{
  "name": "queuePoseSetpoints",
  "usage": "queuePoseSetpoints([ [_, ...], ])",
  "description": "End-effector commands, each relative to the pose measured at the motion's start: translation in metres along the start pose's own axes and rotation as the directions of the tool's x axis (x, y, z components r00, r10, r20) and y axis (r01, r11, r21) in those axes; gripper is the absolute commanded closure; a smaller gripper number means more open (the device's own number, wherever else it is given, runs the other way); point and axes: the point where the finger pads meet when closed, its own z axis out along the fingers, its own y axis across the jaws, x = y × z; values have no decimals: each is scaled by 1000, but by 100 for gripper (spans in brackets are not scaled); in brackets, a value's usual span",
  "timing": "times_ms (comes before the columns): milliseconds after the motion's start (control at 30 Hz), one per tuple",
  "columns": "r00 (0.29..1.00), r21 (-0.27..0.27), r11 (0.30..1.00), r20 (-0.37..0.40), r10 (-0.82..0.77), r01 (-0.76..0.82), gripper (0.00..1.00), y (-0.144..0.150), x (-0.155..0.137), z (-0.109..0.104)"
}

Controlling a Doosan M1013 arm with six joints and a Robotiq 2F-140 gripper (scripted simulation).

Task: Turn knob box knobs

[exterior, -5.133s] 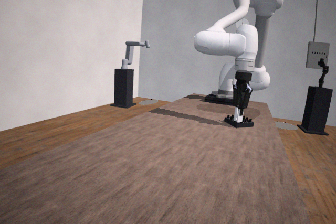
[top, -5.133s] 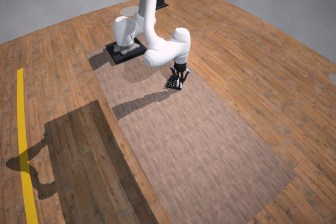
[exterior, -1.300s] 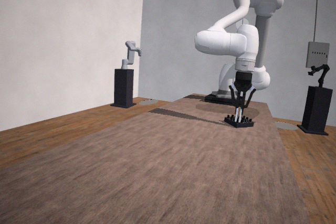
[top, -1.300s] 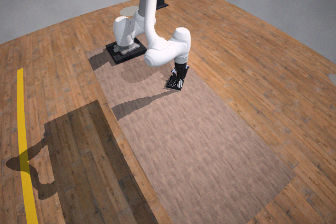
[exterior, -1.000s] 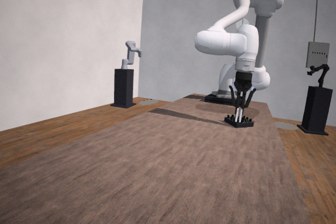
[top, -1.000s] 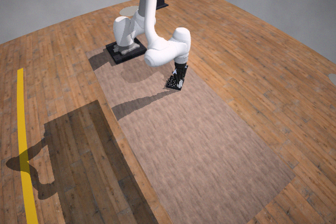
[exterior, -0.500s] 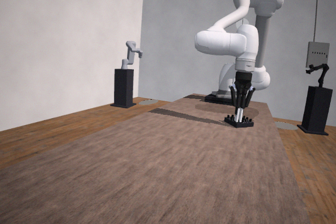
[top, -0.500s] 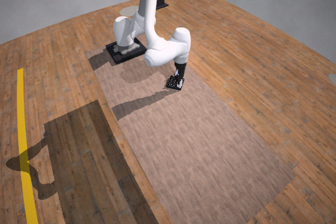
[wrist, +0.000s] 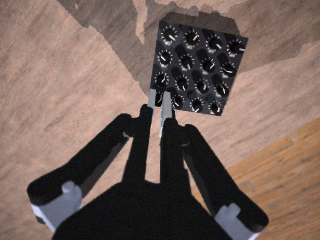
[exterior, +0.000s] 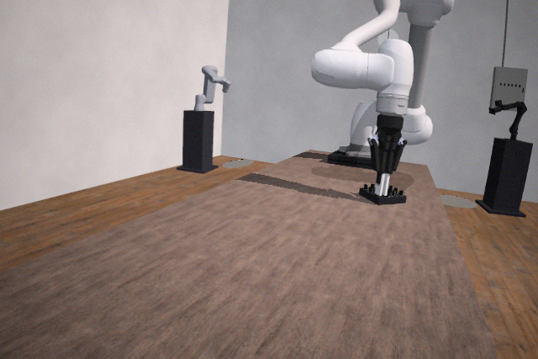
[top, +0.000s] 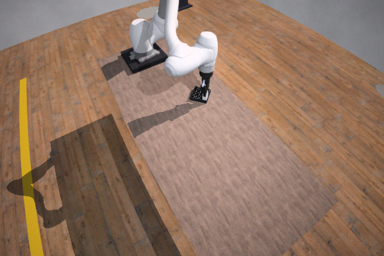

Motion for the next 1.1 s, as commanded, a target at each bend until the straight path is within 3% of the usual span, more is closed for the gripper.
queuePoseSetpoints([
  [0,1000,-1,1000,1,-24,24,95,0,0,0],
  [967,997,-1,997,1,-73,73,95,0,0,0],
  [1000,997,-1,997,1,-73,73,88,0,0,0],
  [1067,997,-1,997,1,-73,73,88,0,0,0],
])
